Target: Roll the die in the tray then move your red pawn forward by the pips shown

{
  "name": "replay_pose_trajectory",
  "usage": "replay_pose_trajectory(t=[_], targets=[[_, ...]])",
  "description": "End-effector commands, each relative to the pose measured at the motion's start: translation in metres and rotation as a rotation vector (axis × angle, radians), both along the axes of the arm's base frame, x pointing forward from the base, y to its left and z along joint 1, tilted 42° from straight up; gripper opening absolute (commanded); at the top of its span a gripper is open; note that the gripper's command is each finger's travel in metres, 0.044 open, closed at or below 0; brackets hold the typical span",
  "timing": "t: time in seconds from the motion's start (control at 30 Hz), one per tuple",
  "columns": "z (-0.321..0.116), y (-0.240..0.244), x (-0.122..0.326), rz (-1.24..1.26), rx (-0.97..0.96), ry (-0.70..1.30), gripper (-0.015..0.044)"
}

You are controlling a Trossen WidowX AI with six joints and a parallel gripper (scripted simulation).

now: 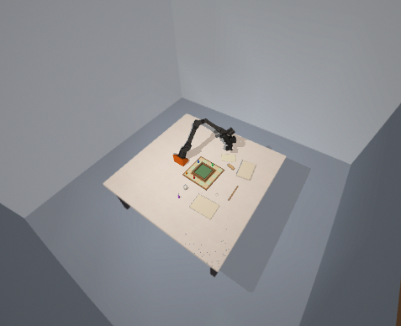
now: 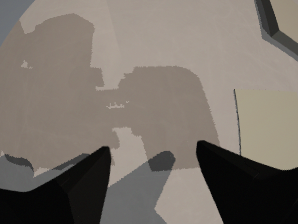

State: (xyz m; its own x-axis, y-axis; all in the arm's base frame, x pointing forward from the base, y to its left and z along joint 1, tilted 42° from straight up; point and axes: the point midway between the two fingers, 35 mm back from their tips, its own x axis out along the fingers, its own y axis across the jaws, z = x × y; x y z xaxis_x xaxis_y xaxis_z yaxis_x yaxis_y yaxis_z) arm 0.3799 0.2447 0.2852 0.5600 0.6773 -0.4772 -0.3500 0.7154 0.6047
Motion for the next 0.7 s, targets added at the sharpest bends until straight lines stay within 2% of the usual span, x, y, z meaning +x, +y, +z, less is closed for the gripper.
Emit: replay_pose_trajectory(t=[0.0,0.3,0.5,0.67], targets=[[-0.029,-0.053,0.040,-0.151,-0.046,0.070,0.0275],[-0.106,-0.180,0.080,-0.342,-0.211,0.219,0.0275],[-0.146,-0.241,0.080,-0.382,-0.291,0.304,0.0275],[-0.197,-0.305,0.066,-0.366,-0.382,0.403,0.0275]])
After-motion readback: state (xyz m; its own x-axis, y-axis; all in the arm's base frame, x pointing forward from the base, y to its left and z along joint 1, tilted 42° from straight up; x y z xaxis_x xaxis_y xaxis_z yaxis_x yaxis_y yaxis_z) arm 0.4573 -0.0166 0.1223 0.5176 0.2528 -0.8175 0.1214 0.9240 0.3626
